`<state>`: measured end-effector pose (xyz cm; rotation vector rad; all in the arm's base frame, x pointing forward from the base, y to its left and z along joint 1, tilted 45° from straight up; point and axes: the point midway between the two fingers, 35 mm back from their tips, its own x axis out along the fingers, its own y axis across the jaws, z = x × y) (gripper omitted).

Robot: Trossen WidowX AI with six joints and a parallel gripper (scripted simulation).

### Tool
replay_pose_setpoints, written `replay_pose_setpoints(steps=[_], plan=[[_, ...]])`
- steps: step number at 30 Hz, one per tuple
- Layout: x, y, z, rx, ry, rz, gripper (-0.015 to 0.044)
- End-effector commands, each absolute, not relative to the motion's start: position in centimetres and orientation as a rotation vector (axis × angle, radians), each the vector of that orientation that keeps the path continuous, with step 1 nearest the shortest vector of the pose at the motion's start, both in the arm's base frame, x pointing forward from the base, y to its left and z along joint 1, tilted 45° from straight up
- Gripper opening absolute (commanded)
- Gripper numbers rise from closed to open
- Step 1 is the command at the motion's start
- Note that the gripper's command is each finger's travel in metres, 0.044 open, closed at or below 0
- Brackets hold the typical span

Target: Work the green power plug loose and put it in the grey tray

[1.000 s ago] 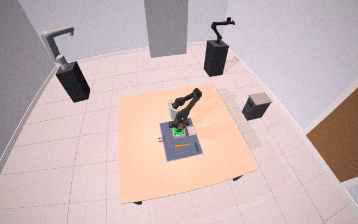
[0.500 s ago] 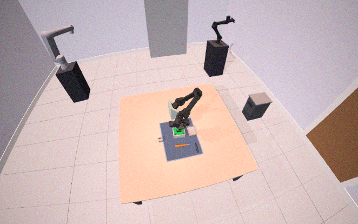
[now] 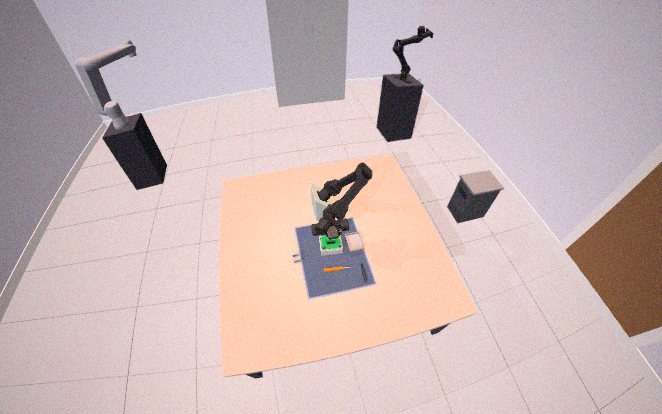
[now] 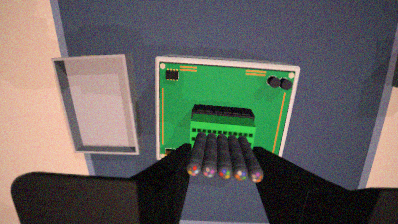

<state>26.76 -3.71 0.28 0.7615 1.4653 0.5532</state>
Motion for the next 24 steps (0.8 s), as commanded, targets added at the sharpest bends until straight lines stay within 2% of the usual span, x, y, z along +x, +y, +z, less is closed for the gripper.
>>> replay_pose_setpoints(steps=[1,16,24], plan=[[26.5,-5.4,0.5,0.835,1.436,0.580,0.0000],[26.8,-4.1,2.5,0.628,1.518,0.376,0.0000],[26.6,-5.2,1.7,0.747,1.473,0.492,0.0000]])
